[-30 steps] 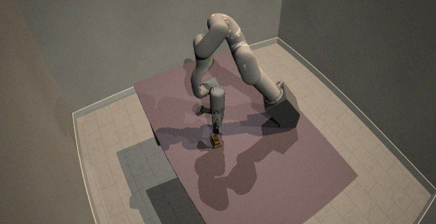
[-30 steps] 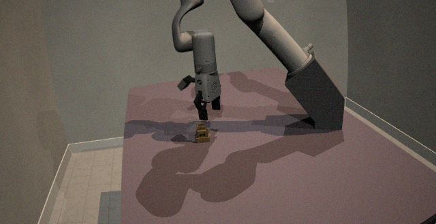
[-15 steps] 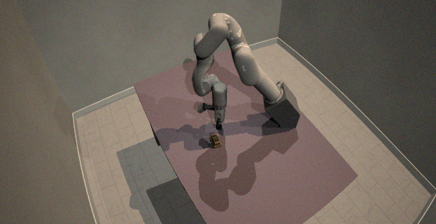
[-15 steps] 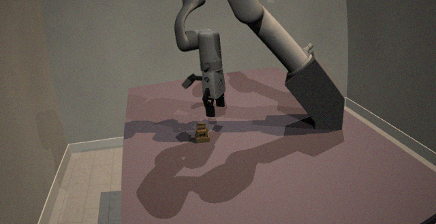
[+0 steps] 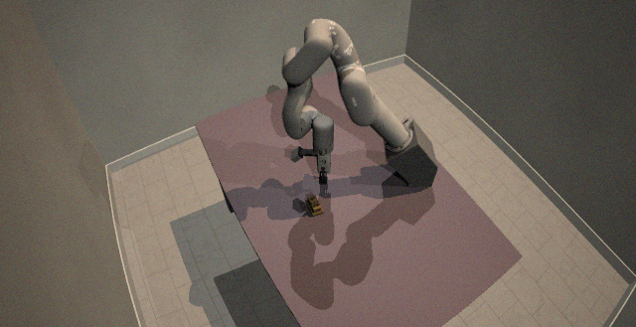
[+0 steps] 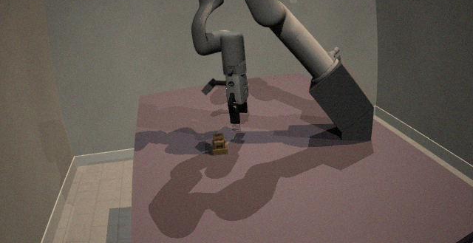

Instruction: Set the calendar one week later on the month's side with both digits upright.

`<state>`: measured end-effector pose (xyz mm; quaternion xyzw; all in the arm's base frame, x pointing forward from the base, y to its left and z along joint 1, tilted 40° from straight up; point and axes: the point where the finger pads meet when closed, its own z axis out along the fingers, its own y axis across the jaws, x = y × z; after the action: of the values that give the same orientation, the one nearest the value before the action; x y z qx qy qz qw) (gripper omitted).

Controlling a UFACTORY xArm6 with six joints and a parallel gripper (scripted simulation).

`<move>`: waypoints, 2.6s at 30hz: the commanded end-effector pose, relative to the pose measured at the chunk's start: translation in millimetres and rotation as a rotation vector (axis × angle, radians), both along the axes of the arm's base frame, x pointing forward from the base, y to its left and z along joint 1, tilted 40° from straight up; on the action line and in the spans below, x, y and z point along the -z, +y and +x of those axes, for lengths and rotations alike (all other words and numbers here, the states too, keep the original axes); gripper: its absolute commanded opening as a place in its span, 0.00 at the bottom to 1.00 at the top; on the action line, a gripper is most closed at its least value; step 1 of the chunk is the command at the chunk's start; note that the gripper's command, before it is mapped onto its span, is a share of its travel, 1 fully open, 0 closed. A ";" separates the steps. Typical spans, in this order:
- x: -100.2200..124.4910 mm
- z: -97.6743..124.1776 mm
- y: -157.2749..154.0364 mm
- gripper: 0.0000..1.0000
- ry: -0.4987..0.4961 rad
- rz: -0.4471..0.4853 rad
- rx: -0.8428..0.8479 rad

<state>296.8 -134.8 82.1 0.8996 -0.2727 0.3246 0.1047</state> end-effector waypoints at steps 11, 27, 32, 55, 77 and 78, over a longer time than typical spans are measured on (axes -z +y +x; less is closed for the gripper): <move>9.5 -2.1 -10.3 1.00 -0.014 0.005 -0.018; 26.9 10.3 -18.4 1.00 -0.014 0.005 -0.018; 26.9 10.3 -18.4 1.00 -0.014 0.005 -0.018; 26.9 10.3 -18.4 1.00 -0.014 0.005 -0.018; 26.9 10.3 -18.4 1.00 -0.014 0.005 -0.018; 26.9 10.3 -18.4 1.00 -0.014 0.005 -0.018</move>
<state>307.0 -153.2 54.9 0.9001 -0.2662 0.3307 0.0980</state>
